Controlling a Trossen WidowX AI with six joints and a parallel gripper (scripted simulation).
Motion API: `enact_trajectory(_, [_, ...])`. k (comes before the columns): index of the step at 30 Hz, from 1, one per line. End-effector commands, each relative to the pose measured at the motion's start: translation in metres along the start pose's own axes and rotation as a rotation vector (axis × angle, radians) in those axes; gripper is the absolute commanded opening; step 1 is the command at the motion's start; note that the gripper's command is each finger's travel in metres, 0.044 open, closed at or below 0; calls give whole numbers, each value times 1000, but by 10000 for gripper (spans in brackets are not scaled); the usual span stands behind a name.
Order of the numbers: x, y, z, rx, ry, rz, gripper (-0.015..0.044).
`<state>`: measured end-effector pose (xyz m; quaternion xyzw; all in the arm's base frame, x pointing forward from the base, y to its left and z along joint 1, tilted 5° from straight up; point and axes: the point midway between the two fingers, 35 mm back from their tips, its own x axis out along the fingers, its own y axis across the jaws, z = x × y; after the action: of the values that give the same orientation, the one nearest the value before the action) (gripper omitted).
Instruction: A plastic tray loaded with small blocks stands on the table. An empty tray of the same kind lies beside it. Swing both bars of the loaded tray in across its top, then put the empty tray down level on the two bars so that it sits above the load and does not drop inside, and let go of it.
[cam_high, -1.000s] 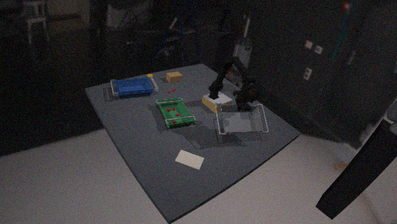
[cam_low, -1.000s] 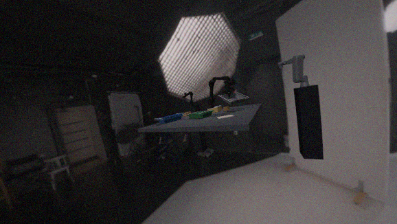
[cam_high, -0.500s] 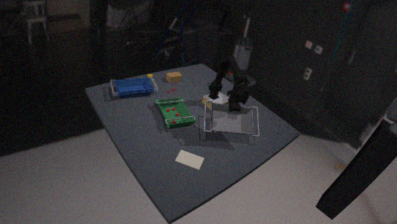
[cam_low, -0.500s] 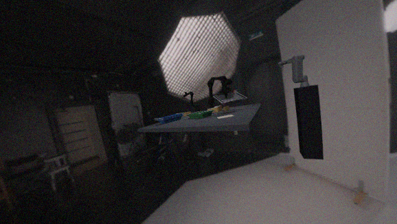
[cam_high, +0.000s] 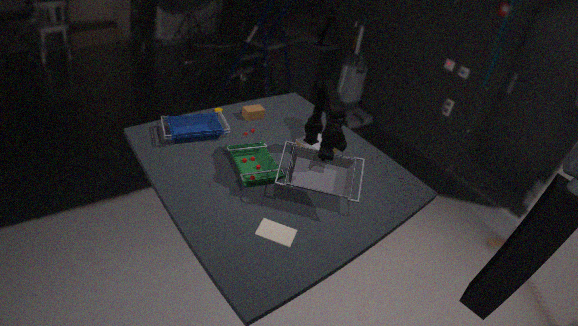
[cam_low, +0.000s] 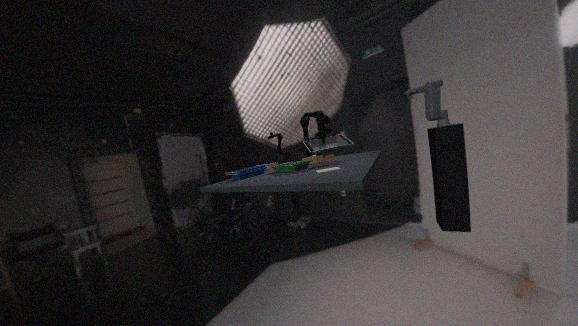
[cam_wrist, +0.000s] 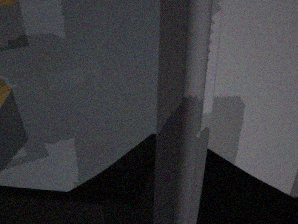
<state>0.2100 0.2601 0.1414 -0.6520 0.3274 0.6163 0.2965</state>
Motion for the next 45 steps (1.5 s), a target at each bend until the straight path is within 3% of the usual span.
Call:
enact_trajectory(1, [-7, -3, -19, 67, -1, -27, 0])
enact_trajectory(45, [-10, 20, -191, 652, 8, -35, 0])
